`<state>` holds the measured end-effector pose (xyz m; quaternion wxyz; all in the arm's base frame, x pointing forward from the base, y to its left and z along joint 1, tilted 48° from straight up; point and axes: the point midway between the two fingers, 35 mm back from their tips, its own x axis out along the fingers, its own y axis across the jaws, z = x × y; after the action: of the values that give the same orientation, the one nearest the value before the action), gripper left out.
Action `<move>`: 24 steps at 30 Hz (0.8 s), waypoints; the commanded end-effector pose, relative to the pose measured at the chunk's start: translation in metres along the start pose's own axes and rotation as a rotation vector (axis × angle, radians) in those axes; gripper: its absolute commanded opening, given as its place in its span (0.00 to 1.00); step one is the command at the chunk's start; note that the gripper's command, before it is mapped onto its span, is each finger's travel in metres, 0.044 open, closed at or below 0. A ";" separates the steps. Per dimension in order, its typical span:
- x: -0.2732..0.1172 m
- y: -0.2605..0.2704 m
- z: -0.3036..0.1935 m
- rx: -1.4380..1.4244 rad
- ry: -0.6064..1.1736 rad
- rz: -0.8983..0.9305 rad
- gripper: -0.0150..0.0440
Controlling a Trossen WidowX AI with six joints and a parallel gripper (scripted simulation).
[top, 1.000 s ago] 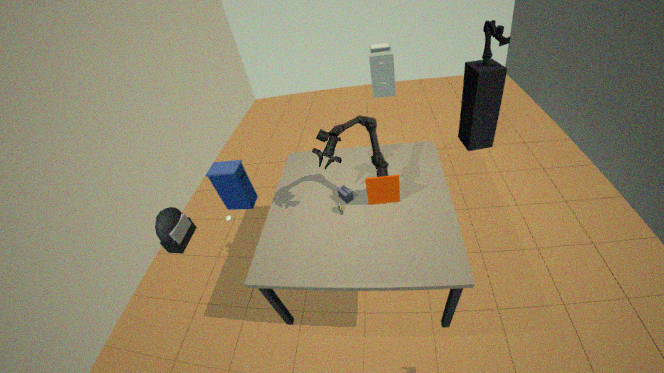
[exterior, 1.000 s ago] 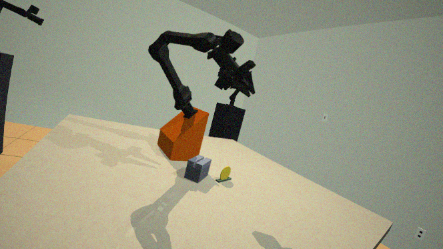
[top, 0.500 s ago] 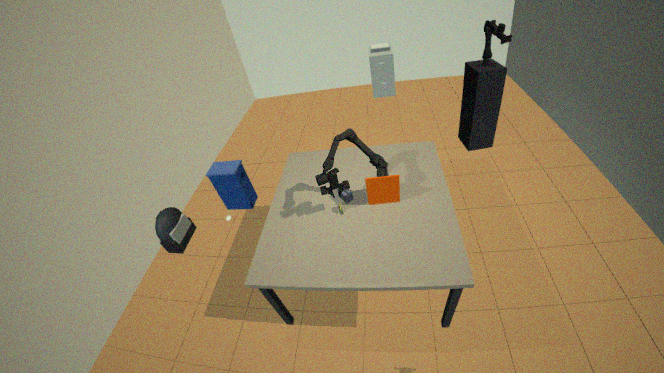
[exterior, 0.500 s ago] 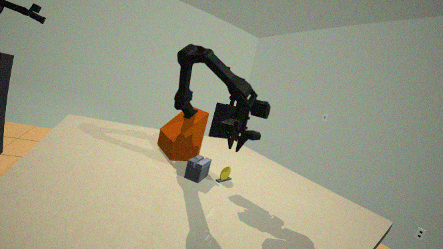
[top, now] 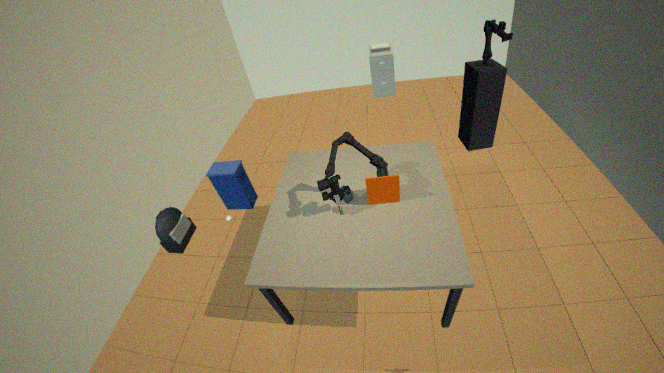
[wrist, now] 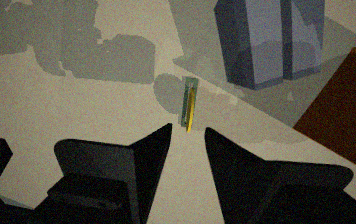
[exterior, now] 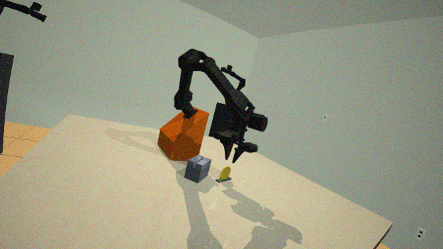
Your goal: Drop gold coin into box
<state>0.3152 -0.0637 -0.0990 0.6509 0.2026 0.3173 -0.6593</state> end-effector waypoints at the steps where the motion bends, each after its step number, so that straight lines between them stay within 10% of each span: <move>1: 0.008 -0.003 0.000 -0.006 -0.005 -0.006 0.53; 24: 0.043 -0.002 0.000 -0.007 -0.004 -0.005 0.53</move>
<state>0.3135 -0.0921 -0.1244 0.6507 0.2028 0.3171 -0.6595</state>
